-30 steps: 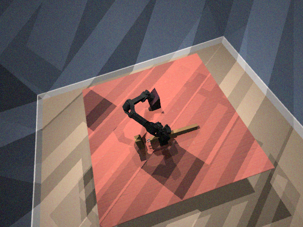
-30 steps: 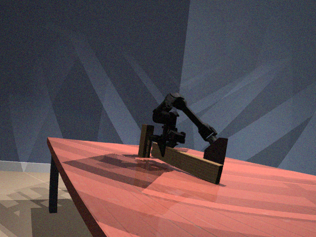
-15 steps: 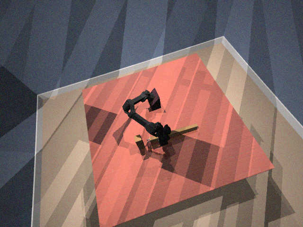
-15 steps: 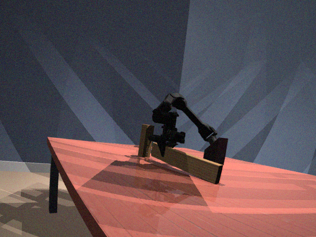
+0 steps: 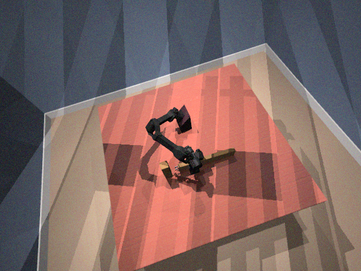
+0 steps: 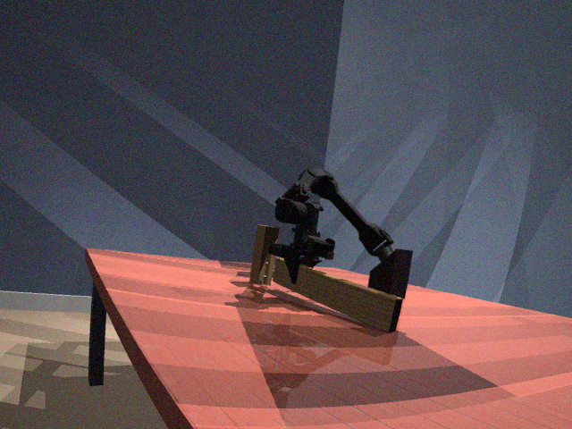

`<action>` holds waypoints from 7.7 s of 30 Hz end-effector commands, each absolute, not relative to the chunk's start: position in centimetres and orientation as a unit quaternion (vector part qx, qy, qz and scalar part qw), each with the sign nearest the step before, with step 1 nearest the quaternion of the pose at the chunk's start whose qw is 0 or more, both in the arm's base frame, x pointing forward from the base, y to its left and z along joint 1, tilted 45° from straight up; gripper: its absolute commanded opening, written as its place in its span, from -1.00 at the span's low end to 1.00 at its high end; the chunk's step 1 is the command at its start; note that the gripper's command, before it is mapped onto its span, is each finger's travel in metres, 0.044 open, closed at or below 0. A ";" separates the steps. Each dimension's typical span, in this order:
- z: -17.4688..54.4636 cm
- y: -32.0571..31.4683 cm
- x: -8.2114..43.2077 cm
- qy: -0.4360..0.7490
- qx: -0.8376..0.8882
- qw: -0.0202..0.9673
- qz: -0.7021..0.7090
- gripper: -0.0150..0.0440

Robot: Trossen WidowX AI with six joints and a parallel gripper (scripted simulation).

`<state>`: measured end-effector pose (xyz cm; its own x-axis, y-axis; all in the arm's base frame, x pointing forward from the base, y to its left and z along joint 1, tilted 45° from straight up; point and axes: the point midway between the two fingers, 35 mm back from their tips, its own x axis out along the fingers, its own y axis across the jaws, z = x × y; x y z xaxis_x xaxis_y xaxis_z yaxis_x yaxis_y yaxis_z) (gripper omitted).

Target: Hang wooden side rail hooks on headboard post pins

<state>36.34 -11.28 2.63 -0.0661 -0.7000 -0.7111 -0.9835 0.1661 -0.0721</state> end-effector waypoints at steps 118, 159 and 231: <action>4.0 -12.0 36.3 0.691 -0.610 0.319 0.221 -0.49; 4.3 -12.3 36.3 0.691 -0.610 0.319 0.221 -0.49; 4.9 -12.9 36.2 0.691 -0.610 0.319 0.221 -0.49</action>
